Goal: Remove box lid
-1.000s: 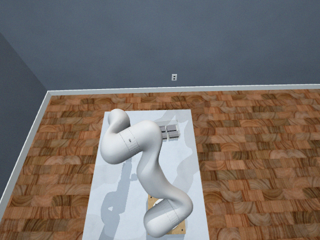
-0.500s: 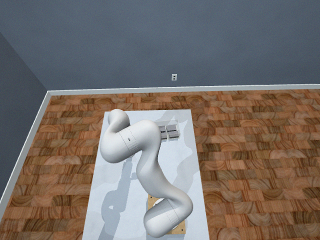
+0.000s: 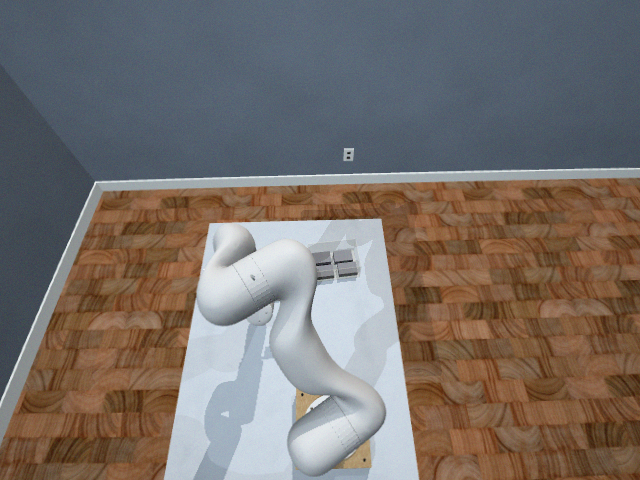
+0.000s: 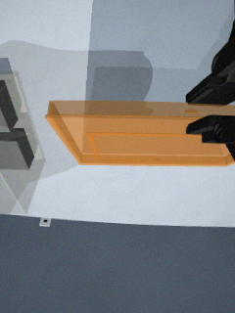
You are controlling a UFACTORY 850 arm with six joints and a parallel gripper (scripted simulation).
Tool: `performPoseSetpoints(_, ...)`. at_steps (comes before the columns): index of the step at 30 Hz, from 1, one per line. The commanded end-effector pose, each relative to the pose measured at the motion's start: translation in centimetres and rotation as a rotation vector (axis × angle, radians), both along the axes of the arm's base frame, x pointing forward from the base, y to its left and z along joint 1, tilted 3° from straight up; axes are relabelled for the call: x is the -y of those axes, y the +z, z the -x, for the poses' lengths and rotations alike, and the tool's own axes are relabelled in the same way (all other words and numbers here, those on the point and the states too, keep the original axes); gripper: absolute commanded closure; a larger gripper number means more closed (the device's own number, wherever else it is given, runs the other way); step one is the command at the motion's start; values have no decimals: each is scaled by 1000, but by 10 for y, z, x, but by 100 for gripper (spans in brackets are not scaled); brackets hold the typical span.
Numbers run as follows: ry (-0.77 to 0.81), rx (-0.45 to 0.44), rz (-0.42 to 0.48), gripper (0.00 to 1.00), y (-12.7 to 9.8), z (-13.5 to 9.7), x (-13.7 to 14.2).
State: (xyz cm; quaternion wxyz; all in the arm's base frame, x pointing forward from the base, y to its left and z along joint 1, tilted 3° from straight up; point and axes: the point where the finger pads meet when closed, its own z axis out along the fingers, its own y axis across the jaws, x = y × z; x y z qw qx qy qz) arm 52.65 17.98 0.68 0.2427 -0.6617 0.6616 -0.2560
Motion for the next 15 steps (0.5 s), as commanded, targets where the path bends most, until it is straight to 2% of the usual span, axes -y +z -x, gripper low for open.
performPoseSetpoints(1,1,51,-1,100,-2,1,0)
performPoseSetpoints(9,1,71,-1,100,-9,6,0)
performPoseSetpoints(15,2,136,0,100,-15,10,0)
